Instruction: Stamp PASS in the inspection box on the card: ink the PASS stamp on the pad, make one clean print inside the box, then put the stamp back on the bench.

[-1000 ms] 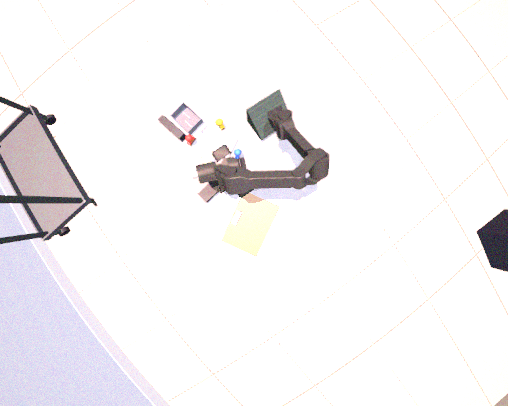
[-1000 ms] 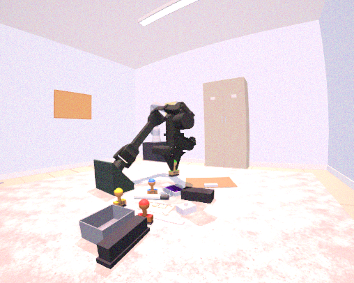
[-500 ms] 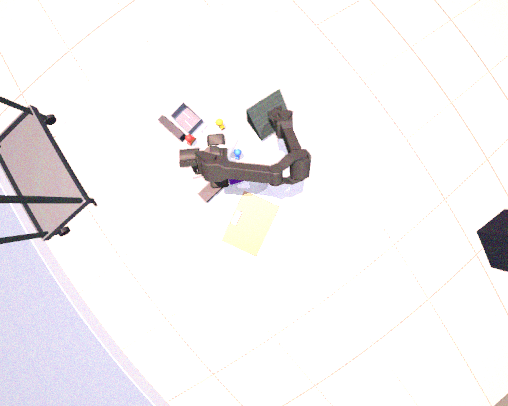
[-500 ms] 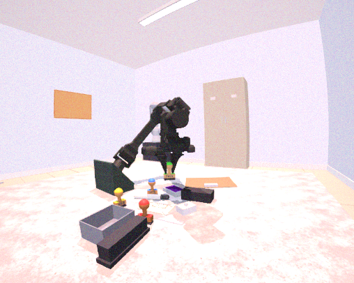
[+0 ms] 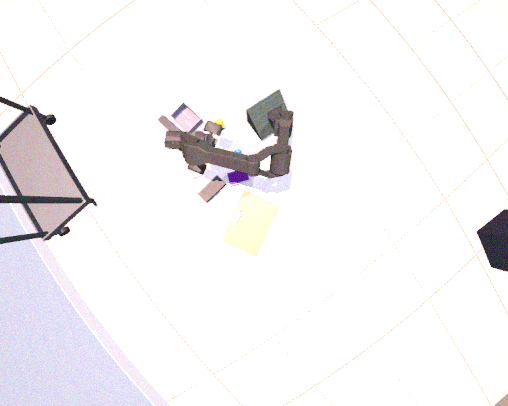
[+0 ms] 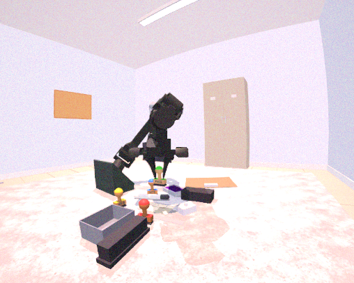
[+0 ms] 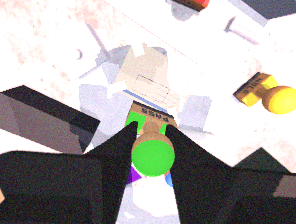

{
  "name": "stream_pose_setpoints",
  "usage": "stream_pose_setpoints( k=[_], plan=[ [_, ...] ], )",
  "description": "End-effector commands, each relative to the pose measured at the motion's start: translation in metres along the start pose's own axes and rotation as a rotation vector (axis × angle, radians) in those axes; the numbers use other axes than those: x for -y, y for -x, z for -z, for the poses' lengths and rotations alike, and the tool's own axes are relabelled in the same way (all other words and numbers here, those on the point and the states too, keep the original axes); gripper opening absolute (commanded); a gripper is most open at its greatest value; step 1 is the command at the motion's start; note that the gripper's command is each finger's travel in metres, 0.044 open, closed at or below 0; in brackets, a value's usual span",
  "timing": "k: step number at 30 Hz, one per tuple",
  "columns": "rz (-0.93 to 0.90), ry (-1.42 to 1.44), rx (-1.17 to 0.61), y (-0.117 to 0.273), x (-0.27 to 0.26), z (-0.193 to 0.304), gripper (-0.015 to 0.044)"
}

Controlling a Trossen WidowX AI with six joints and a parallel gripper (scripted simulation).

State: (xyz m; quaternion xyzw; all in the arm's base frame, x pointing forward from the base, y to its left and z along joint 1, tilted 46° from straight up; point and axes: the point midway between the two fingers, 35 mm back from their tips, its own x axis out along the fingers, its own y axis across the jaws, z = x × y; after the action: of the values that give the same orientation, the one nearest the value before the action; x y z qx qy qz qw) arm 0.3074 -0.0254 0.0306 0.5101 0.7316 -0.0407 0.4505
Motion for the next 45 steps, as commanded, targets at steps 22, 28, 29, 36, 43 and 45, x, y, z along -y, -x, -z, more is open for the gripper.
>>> stream_pose_setpoints(
  k=[22, 28, 29, 36, 43, 45],
  plan=[
    [0.004, -0.044, 0.005, -0.013, 0.001, -0.007, 0.0000],
    [0.004, -0.044, 0.006, -0.017, 0.001, -0.008, 0.0000],
    [0.004, -0.044, 0.006, -0.018, 0.001, -0.008, 0.0000],
    [0.004, -0.044, 0.006, -0.023, 0.001, -0.008, 0.0000],
    [0.005, -0.044, 0.007, -0.027, 0.001, -0.008, 0.0000],
    [0.005, -0.044, 0.007, -0.029, 0.001, -0.008, 0.0000]
  ],
)
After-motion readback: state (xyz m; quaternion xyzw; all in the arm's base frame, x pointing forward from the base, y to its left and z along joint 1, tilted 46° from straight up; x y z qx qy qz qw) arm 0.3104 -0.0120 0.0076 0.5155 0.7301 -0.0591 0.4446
